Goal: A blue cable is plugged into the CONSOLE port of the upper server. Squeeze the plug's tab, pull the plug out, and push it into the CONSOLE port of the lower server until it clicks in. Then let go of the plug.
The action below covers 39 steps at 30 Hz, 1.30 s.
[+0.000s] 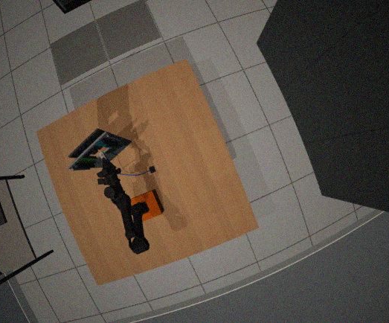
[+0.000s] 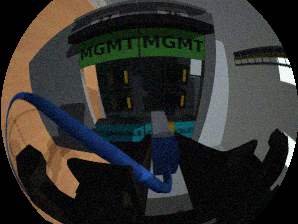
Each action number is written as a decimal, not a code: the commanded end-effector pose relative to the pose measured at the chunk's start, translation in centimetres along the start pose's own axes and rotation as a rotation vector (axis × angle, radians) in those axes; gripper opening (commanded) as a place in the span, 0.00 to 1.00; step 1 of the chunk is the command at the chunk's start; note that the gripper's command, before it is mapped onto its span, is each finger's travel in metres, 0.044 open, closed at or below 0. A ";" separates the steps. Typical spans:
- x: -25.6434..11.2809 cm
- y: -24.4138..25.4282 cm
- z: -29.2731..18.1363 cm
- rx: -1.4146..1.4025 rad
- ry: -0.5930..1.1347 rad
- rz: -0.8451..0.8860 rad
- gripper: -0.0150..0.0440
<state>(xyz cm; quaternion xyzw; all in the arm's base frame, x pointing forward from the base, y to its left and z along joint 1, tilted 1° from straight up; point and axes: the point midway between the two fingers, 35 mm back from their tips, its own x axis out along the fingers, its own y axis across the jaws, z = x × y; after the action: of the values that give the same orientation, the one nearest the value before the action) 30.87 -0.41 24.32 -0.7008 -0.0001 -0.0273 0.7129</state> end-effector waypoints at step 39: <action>0.3 6.4 0.2 0.006 -0.082 -0.008 0.25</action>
<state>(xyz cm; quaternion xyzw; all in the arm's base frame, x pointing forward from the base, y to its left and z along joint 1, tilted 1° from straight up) 31.22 -0.05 17.48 -0.7011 -0.0227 0.0010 0.7127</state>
